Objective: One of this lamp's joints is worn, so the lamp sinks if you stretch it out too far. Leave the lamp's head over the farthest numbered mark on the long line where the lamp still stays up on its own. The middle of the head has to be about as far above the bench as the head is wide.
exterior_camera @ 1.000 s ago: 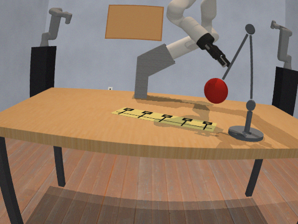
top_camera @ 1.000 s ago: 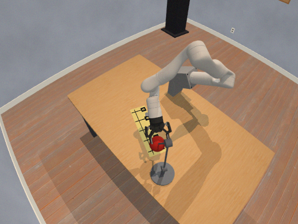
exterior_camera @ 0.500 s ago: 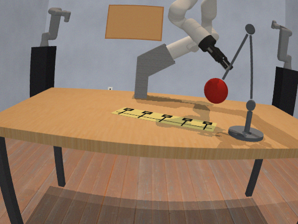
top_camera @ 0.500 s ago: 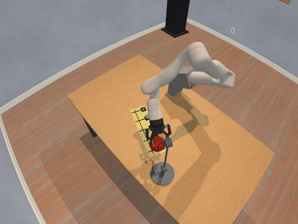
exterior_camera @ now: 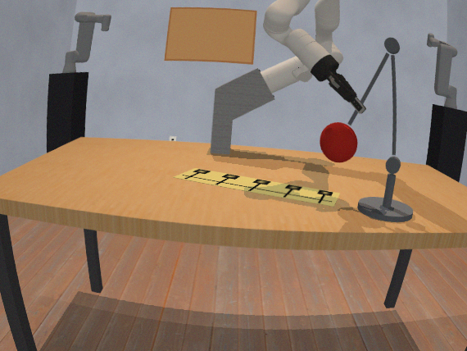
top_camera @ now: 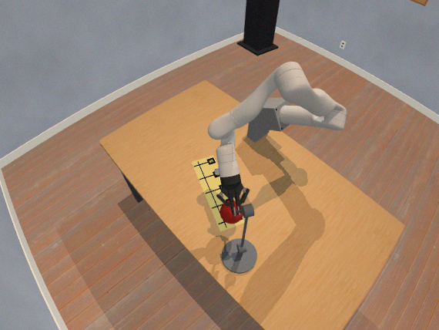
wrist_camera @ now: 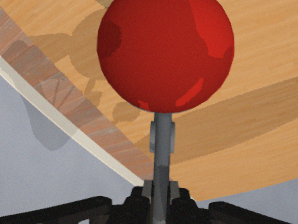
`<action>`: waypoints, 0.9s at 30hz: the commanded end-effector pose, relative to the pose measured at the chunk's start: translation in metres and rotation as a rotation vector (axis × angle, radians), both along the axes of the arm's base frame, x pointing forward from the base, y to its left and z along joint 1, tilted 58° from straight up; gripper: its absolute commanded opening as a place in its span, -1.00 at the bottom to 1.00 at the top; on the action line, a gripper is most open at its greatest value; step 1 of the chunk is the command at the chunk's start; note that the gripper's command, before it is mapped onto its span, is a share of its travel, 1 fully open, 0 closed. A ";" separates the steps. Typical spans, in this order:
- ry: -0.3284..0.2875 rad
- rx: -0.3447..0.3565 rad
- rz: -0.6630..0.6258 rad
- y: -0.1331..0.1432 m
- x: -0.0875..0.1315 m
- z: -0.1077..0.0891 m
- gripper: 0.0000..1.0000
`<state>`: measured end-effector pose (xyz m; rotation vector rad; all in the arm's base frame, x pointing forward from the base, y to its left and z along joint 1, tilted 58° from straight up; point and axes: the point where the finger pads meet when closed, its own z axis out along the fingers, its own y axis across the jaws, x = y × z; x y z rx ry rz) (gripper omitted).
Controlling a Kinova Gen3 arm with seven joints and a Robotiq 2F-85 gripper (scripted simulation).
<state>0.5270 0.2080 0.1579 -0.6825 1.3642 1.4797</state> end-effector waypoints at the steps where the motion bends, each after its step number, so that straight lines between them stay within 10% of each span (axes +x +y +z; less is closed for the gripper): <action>1: -0.001 0.000 -0.002 -0.001 0.001 0.000 -1.00; 27: -0.038 0.005 0.020 0.001 -0.003 -0.020 -1.00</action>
